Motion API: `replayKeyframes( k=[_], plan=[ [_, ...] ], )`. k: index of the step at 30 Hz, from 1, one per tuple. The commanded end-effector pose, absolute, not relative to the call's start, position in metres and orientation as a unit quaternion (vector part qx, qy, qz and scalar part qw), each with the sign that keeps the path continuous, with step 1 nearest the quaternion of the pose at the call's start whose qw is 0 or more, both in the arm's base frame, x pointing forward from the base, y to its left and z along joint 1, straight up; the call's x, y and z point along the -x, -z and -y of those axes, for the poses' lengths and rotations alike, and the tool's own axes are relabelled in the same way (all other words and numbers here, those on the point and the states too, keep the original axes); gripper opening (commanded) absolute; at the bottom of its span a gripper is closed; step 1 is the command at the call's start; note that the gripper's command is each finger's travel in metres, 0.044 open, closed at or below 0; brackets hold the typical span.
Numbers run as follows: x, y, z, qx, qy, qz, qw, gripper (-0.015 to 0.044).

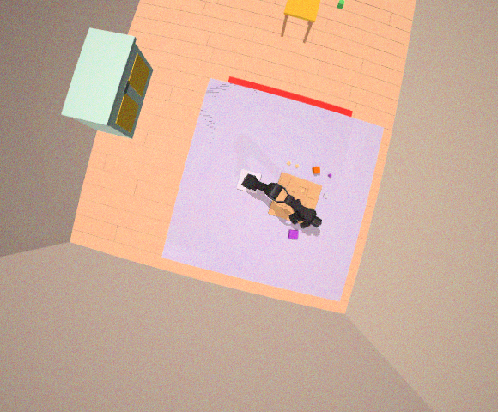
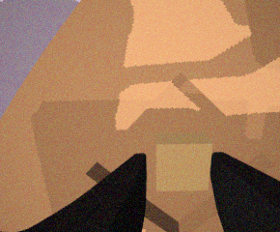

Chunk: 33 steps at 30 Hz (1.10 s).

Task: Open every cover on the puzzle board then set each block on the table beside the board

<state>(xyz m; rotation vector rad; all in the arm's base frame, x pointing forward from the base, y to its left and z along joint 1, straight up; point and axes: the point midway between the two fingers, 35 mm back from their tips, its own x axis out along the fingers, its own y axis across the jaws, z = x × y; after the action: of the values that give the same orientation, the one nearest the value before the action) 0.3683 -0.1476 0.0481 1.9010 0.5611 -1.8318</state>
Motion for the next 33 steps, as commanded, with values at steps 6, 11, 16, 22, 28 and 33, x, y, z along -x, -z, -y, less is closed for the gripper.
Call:
replayKeyframes(
  k=[6, 11, 16, 22, 28, 33],
  plan=[
    [-0.368, -0.048, 0.148, -0.687, 0.662, -0.203, 0.220, 0.0080],
    [-0.368, -0.050, 0.148, -0.687, 0.662, -0.203, 0.220, 0.0080],
    [-0.368, -0.057, 0.148, -0.687, 0.662, -0.203, 0.220, 0.0080],
    [-0.368, -0.064, 0.147, -0.687, 0.663, -0.203, 0.220, 0.0080],
    [-0.367, -0.072, 0.147, -0.686, 0.663, -0.203, 0.220, 0.0080],
    [-0.367, -0.079, 0.147, -0.686, 0.663, -0.202, 0.220, 0.0080]
  ],
)
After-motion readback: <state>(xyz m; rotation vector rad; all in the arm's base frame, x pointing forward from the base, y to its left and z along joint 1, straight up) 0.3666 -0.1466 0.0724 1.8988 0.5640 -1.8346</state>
